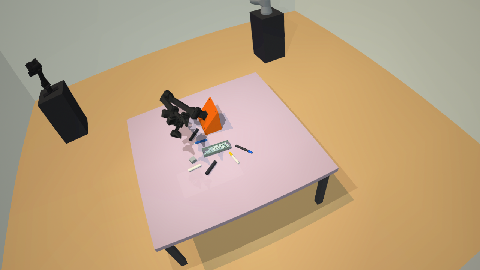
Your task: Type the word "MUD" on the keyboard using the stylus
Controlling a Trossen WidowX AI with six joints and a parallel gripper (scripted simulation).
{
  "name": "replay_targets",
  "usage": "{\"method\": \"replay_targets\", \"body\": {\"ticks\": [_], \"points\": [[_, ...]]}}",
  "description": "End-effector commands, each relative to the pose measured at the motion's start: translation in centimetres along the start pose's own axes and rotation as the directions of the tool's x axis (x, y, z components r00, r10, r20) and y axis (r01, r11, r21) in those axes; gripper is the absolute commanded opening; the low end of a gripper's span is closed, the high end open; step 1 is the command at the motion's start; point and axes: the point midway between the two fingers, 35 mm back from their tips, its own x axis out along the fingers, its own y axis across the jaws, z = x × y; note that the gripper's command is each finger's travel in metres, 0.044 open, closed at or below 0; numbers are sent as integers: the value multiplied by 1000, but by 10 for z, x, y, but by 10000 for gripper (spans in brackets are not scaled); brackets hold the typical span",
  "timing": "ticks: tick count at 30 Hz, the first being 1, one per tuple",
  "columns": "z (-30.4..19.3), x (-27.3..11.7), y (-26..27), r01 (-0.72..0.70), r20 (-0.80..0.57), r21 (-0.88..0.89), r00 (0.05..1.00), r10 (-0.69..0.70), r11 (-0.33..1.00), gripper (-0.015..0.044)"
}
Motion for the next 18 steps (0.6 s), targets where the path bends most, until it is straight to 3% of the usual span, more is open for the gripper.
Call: {"method": "replay_targets", "body": {"ticks": [1, 4, 8, 16, 18], "points": [[-2, 2, 0, 3, -12, 3, 1000, -2, 1000, 414], [-38, 22, 0, 45, -172, 38, 984, -38, 998, 335], [-102, 43, 1, 139, -430, 44, 896, -107, 989, 230], [-224, 44, 2, 295, -784, -145, 548, -292, 944, 20], [-250, 37, 1, 310, -825, -226, 443, -350, 924, 0]]}}
